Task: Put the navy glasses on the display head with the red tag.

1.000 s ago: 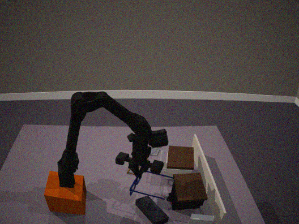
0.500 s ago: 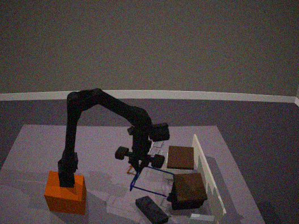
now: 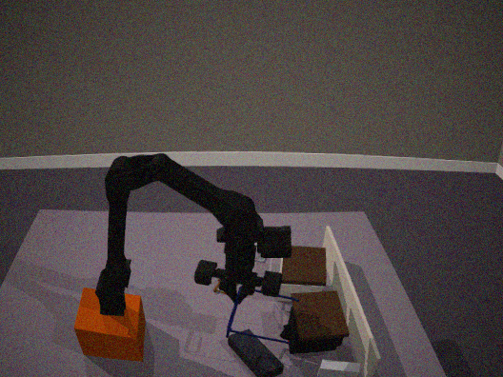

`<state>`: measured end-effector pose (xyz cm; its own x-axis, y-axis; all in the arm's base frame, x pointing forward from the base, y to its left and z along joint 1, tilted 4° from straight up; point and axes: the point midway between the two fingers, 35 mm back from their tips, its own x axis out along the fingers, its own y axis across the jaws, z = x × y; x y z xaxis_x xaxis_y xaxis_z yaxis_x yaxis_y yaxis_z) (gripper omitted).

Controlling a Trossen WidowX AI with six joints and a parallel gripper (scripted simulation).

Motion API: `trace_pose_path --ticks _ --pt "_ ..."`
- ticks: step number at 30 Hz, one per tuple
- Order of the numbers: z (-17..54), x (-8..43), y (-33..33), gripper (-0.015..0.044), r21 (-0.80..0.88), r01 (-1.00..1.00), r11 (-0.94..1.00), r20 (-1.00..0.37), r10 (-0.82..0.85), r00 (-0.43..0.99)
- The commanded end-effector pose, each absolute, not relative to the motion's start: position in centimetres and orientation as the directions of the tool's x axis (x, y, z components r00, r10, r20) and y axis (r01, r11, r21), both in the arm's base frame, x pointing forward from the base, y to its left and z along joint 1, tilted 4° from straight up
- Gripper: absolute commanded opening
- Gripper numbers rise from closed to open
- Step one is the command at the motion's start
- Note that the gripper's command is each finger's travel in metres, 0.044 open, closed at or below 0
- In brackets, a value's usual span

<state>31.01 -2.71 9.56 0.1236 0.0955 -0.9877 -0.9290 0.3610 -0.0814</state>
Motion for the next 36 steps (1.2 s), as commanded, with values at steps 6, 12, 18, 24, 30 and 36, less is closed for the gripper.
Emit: trace_pose_path --ticks 6,12,18,24,30,36 --pt "10.3 30.1 -6.4 0.0000 -0.114 -0.949 0.293 -0.975 0.151 0.164" --pt "10.8 29.3 -8.7 0.0000 -0.152 -0.956 0.251 -0.964 0.178 0.200" --pt "11.3 28.4 -11.0 0.0000 -0.201 -0.957 0.209 -0.950 0.198 0.242" --pt "11.9 27.2 -13.1 0.0000 -0.258 -0.951 0.167 -0.933 0.210 0.290" --pt "12.5 26.0 -15.2 0.0000 -0.322 -0.938 0.125 -0.915 0.214 0.342" --pt "13.1 24.6 -17.1 0.0000 -0.389 -0.918 0.082 -0.894 0.208 0.397"
